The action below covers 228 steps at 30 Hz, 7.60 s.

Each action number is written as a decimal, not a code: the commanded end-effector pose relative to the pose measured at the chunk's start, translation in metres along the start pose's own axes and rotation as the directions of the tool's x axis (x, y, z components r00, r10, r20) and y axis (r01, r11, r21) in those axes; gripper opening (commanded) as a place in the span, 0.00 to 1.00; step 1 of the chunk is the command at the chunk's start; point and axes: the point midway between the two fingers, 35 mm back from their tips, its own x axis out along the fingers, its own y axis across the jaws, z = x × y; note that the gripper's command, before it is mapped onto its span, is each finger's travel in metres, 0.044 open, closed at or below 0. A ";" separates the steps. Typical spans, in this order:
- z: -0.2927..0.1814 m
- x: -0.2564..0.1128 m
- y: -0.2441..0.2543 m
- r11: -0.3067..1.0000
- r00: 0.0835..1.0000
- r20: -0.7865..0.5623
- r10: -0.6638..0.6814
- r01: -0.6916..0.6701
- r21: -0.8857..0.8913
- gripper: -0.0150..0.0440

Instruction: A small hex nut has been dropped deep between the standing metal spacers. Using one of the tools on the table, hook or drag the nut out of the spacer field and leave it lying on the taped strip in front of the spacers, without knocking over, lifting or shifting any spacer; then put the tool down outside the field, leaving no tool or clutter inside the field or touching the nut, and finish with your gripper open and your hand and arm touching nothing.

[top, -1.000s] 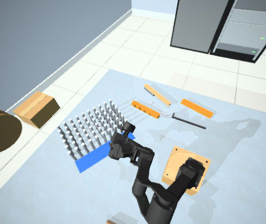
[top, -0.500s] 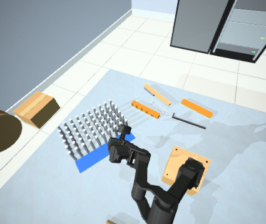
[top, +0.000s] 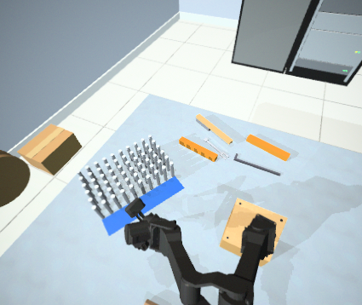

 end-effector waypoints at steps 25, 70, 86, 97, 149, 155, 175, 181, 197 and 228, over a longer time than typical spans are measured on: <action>0.165 -0.125 0.155 -0.226 0.768 -0.025 0.639 0.156 -0.961 1.00; 0.163 -0.132 0.167 -0.250 0.760 -0.028 0.650 0.179 -0.952 0.73; 0.163 -0.111 0.183 -0.250 0.759 -0.028 0.650 0.179 -0.952 0.73; 0.162 -0.098 0.195 -0.249 0.759 -0.027 0.650 0.179 -0.952 0.73; 0.158 -0.129 0.173 -0.250 0.759 -0.027 0.651 0.181 -0.951 0.25; 0.139 -0.130 0.178 -0.249 0.762 -0.027 0.647 0.179 -0.952 0.25; 0.127 -0.116 0.193 -0.249 0.764 -0.026 0.644 0.178 -0.952 0.25; 0.128 -0.109 0.198 -0.249 0.764 -0.024 0.644 0.180 -0.952 0.25; 0.130 -0.089 0.216 -0.248 0.763 -0.019 0.646 0.187 -0.950 0.25; 0.133 -0.142 0.171 -0.251 0.761 -0.017 0.649 0.193 -0.949 1.00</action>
